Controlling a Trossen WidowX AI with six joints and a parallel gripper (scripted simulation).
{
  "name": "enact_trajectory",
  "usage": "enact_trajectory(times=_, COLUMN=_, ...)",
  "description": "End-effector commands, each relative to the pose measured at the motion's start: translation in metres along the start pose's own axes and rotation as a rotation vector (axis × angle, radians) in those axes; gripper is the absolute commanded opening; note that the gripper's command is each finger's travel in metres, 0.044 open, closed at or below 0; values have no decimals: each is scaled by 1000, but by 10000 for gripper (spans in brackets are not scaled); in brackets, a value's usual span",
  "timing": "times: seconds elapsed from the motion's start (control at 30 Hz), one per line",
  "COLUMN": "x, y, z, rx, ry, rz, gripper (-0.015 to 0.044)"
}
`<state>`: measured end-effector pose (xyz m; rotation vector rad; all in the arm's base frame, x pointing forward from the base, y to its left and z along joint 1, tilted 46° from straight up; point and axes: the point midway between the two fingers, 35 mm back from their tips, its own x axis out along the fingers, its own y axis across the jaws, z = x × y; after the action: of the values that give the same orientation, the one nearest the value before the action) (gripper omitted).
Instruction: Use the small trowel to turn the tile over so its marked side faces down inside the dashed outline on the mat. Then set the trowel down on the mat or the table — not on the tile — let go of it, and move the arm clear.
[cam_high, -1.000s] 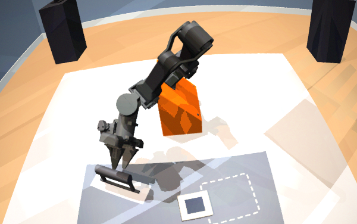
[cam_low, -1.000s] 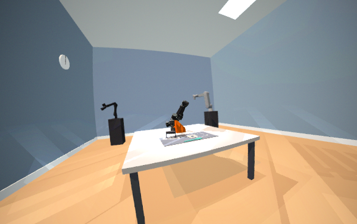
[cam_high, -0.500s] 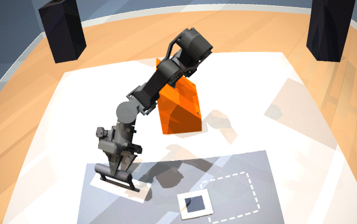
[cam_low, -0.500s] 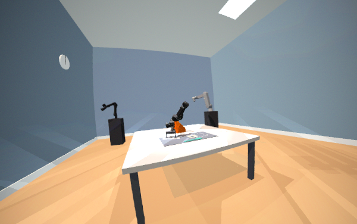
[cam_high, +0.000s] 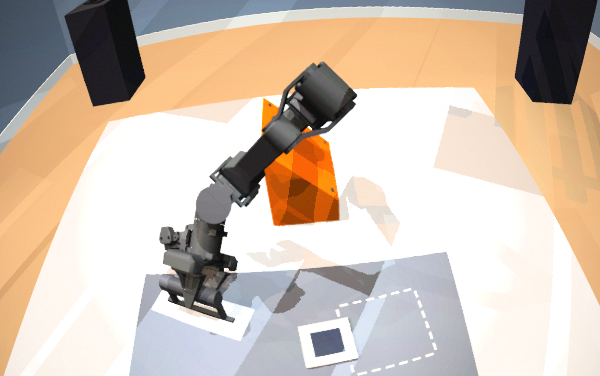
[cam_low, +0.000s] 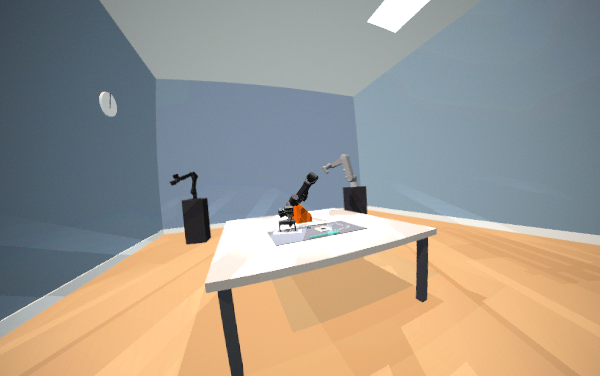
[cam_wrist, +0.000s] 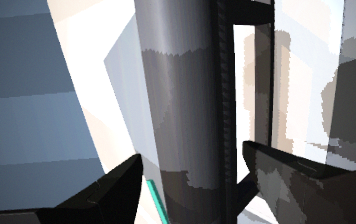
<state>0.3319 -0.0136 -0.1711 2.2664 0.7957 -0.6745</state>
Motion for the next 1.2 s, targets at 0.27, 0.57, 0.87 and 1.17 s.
enact_trajectory(times=0.27, x=11, y=-2, z=0, rx=6, ry=0, rz=0, gripper=195)
enact_trajectory(times=0.57, x=11, y=-2, z=0, rx=6, ry=0, rz=0, gripper=96)
enact_trajectory(times=0.87, x=11, y=-2, z=0, rx=6, ry=0, rz=0, gripper=36)
enact_trajectory(times=1.17, x=6, y=5, z=0, rx=5, ry=-1, rz=-1, gripper=0)
